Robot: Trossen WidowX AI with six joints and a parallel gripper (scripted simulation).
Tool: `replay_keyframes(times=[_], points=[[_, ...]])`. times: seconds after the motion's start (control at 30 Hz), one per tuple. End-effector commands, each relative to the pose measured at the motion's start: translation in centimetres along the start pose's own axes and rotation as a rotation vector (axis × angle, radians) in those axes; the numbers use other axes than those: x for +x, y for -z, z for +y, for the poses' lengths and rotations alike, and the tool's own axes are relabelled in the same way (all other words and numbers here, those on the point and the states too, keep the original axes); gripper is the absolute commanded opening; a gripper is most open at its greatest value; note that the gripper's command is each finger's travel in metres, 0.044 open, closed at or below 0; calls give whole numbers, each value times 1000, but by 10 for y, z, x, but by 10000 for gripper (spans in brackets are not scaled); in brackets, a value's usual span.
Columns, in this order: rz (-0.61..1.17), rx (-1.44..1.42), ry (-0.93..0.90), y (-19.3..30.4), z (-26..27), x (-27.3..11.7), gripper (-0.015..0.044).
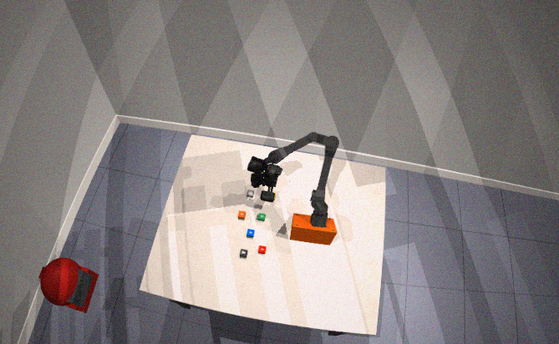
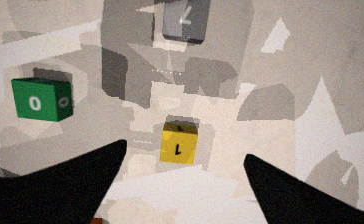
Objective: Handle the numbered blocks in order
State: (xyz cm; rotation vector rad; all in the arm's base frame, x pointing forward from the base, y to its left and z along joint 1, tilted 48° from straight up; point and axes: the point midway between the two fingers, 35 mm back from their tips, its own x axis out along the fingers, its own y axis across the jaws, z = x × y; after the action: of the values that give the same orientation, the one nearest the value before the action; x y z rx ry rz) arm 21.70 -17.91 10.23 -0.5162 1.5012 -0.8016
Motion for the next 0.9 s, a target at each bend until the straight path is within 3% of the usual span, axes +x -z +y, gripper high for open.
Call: replay_keyframes(times=[0.0,0.67,0.87], points=[[4,-6,4,1,0,7,400],[4,-6,6,2,0,36,400],[4,-6,6,2,0,36,242]])
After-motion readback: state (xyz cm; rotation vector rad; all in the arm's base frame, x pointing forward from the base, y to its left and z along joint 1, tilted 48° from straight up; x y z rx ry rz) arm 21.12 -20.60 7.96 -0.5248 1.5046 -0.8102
